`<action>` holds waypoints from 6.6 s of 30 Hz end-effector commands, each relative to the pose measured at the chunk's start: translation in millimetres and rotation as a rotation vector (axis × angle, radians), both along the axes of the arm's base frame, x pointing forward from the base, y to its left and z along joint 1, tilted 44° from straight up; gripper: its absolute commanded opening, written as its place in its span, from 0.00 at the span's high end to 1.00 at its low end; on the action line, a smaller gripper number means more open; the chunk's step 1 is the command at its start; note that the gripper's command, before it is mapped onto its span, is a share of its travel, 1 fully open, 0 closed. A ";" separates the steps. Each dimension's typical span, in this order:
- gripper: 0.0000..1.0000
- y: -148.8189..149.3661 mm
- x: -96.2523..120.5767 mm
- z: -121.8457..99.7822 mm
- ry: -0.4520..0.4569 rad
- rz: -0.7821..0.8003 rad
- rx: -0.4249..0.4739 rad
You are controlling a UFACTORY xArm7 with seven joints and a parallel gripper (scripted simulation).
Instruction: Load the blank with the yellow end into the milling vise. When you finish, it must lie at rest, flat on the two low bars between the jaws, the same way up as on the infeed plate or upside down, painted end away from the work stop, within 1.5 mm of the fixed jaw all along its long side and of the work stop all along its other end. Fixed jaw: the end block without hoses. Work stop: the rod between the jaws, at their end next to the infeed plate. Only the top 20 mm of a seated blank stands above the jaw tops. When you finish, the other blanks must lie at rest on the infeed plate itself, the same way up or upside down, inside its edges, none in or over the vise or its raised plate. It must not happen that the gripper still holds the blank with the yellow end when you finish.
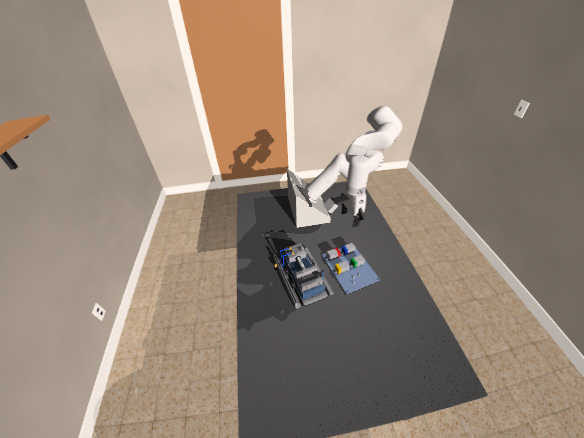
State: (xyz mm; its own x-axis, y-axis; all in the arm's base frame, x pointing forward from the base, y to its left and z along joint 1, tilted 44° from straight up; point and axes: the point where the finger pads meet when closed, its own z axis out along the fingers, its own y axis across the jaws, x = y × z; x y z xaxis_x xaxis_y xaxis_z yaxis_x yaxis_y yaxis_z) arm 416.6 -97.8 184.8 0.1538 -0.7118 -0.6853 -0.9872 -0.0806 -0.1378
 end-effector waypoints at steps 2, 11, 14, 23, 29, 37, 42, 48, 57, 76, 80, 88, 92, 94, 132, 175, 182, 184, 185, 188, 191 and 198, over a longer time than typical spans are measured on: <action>0.00 -18.9 9.6 -15.0 -0.003 -0.003 -0.001; 0.00 -26.1 13.1 -21.9 -0.002 -0.003 -0.001; 0.00 -38.5 19.3 -33.5 -0.002 -0.003 -0.002; 0.00 -63.2 31.6 -56.5 -0.003 -0.003 -0.002; 0.00 -62.8 31.2 -56.5 -0.002 -0.003 -0.002; 0.00 -62.8 31.2 -56.5 -0.002 -0.003 -0.002; 0.00 -62.8 31.2 -56.5 -0.002 -0.003 -0.002; 0.00 -62.8 31.2 -56.4 -0.002 -0.003 -0.002; 0.00 -62.8 31.2 -56.4 -0.002 -0.003 -0.002; 0.00 -62.8 31.2 -56.4 -0.002 -0.003 -0.002; 0.00 -62.8 31.2 -56.4 -0.002 -0.003 -0.002; 0.00 -62.8 31.2 -56.4 -0.002 -0.003 -0.002; 0.00 -62.8 31.2 -56.4 -0.002 -0.003 -0.002; 0.00 -62.8 31.2 -56.4 -0.002 -0.003 -0.002; 0.00 11.7 -6.4 14.0 -0.051 0.047 -0.005; 0.31 11.8 -6.4 14.0 -0.004 -0.001 -0.001; 0.31 11.8 -6.4 14.1 -0.004 -0.001 -0.001; 0.31 11.8 -6.4 14.1 -0.004 -0.001 -0.001; 0.31 11.8 -6.4 14.1 -0.004 -0.001 -0.001; 0.31 11.8 -6.4 14.1 -0.004 -0.001 -0.001; 0.31 11.8 -6.4 14.1 -0.004 -0.001 -0.001; 0.31 11.8 -6.4 14.1 -0.004 -0.001 -0.001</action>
State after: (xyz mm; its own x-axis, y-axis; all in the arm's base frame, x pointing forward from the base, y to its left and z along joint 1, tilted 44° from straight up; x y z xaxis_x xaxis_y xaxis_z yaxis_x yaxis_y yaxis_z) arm 409.7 -84.2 197.8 0.1565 -0.7109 -0.6857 -0.9868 -0.0828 -0.1394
